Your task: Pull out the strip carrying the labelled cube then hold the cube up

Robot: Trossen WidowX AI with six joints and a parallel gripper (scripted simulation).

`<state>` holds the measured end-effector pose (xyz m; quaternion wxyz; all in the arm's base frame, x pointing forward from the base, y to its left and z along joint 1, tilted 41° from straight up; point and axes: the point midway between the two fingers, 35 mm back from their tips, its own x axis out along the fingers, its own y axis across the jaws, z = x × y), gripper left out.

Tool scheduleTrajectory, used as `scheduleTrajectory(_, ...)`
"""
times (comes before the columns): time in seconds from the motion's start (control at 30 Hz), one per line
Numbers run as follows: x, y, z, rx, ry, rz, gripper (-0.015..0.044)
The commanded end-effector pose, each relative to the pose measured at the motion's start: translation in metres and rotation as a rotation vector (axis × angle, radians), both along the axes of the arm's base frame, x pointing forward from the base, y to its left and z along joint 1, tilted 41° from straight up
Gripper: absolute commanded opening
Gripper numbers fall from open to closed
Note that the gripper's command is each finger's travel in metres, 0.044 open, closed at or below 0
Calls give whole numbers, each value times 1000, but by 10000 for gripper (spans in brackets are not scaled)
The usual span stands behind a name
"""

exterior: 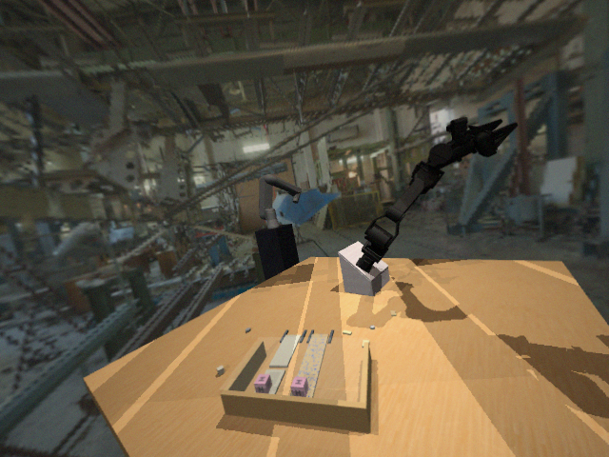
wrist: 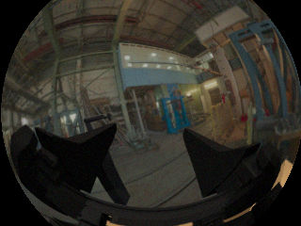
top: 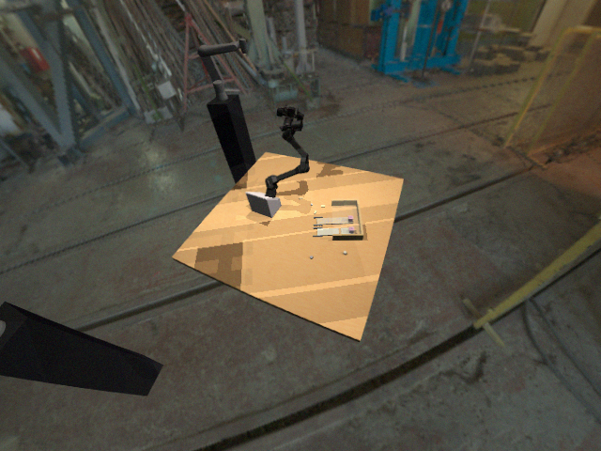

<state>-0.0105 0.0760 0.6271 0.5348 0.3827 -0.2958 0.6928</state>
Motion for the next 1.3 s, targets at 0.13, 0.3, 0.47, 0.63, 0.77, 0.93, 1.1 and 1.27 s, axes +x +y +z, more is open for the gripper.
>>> scheduleTrajectory(0.13, -21, 3, -5, 34, -67, -104, 400)
scheduleTrajectory(0.3, -48, 23, -17, 48, -172, -241, 400)
scheduleTrajectory(0.47, -53, 55, -33, -5, -242, -367, 400)
scheduleTrajectory(0.63, -53, 95, -54, -64, -332, -475, 400)
scheduleTrajectory(0.77, -37, 133, -79, -166, -364, -548, 400)
scheduleTrajectory(0.93, -5, 172, -109, -289, -389, -632, 400)
scheduleTrajectory(1.1, 45, 204, -147, -436, -406, -722, 400)
scheduleTrajectory(1.27, 108, 219, -189, -600, -375, -801, 400)
